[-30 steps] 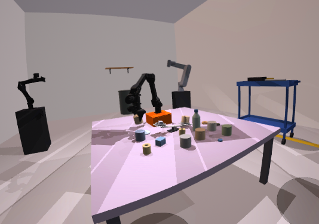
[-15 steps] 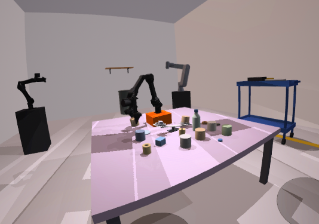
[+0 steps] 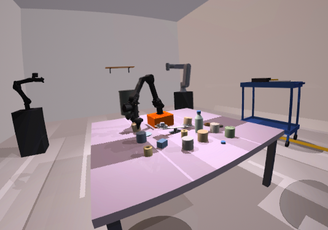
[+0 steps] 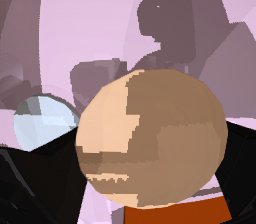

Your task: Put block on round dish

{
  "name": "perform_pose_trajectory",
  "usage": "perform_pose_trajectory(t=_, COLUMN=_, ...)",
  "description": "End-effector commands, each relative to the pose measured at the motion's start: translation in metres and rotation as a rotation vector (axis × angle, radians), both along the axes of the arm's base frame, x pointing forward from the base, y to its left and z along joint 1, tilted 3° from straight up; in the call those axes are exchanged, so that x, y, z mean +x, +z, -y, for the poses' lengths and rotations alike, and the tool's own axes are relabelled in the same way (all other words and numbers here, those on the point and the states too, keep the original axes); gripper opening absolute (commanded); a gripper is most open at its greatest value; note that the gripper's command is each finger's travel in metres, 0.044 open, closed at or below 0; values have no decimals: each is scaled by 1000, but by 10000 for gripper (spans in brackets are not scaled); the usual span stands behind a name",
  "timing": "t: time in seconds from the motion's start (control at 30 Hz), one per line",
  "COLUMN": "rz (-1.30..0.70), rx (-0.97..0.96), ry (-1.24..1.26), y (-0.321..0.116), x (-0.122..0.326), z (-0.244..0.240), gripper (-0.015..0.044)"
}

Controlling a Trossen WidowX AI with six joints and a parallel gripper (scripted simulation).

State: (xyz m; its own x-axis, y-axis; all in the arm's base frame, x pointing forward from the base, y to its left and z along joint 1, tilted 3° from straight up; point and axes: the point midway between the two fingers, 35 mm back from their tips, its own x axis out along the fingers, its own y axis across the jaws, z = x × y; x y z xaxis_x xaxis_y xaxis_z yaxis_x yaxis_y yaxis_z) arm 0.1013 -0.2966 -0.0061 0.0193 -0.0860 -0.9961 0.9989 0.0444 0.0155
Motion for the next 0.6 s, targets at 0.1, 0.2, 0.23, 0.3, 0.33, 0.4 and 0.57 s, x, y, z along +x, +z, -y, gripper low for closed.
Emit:
perform_pose_trajectory(t=0.1, rz=0, rx=5, ry=6, y=-12, x=0, z=-1, gripper=0)
perform_pose_trajectory(t=0.2, rz=-2, rx=6, ry=0, y=-7, x=0, z=-1, gripper=79)
perform_pose_trajectory(t=0.23, rz=-2, rx=6, ry=0, y=-7, x=0, z=-1, gripper=105)
perform_pose_trajectory(t=0.3, rz=-2, rx=6, ry=0, y=-7, x=0, z=-1, gripper=158)
perform_pose_trajectory(t=0.33, rz=-2, rx=6, ry=0, y=-7, x=0, z=-1, gripper=184)
perform_pose_trajectory(t=0.4, rz=-2, rx=6, ry=0, y=-7, x=0, z=-1, gripper=236)
perform_pose_trajectory(t=0.57, rz=-2, rx=6, ry=0, y=-7, x=0, z=-1, gripper=367)
